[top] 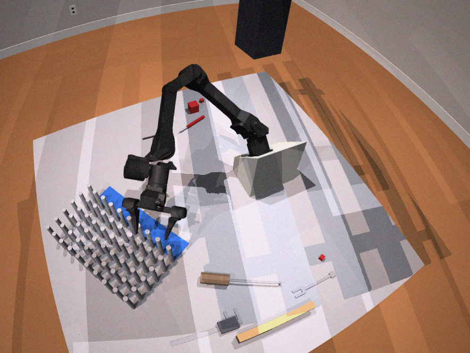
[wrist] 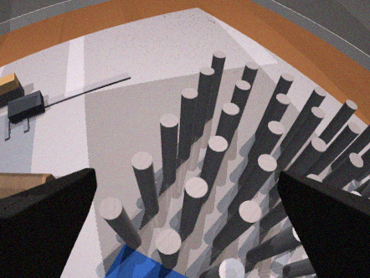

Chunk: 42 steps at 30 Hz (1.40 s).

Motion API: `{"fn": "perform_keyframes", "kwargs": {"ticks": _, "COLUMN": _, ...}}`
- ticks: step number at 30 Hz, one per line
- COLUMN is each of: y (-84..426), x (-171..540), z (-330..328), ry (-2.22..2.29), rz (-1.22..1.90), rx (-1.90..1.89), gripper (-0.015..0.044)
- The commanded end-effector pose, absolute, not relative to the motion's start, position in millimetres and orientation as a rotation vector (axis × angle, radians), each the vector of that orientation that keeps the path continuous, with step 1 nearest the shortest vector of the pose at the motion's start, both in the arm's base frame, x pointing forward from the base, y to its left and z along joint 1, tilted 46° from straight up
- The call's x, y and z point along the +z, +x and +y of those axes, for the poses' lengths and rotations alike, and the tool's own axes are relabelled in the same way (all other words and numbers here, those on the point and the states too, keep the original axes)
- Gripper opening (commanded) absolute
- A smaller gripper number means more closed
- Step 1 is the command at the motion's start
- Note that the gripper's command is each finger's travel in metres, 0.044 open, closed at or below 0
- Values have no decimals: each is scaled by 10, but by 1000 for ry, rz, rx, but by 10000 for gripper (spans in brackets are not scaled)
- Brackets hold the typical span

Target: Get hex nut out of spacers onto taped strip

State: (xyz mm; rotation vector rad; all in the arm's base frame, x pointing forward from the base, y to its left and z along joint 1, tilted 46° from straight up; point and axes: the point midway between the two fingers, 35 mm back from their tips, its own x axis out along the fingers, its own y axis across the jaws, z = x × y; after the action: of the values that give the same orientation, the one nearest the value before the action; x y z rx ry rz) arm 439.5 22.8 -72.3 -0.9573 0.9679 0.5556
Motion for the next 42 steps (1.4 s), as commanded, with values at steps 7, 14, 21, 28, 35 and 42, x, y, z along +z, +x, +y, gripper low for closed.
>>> {"fn": "perform_keyframes", "kwargs": {"ticks": 7, "y": 4040, "x": -1569, "z": 1093, "ry": -1517, "rz": 1137, "rx": 1374, "gripper": 440}}
{"fn": "perform_keyframes", "kwargs": {"ticks": 14, "y": 3656, "x": -1861, "z": 1434, "ry": -1736, "rz": 1109, "rx": 1904, "gripper": 440}}
{"fn": "perform_keyframes", "kwargs": {"ticks": 21, "y": 3544, "x": -1916, "z": 1505, "ry": -1777, "rz": 1088, "rx": 2052, "gripper": 440}}
{"fn": "perform_keyframes", "kwargs": {"ticks": 28, "y": 3541, "x": -1934, "z": 1487, "ry": -1777, "rz": 1088, "rx": 2052, "gripper": 440}}
{"fn": "perform_keyframes", "kwargs": {"ticks": 35, "y": 3423, "x": -2327, "z": 1067, "ry": -1778, "rz": 1091, "rx": 2052, "gripper": 440}}
{"fn": "perform_keyframes", "kwargs": {"ticks": 42, "y": 3423, "x": -2327, "z": 1067, "ry": -1778, "rz": 1091, "rx": 2052, "gripper": 440}}
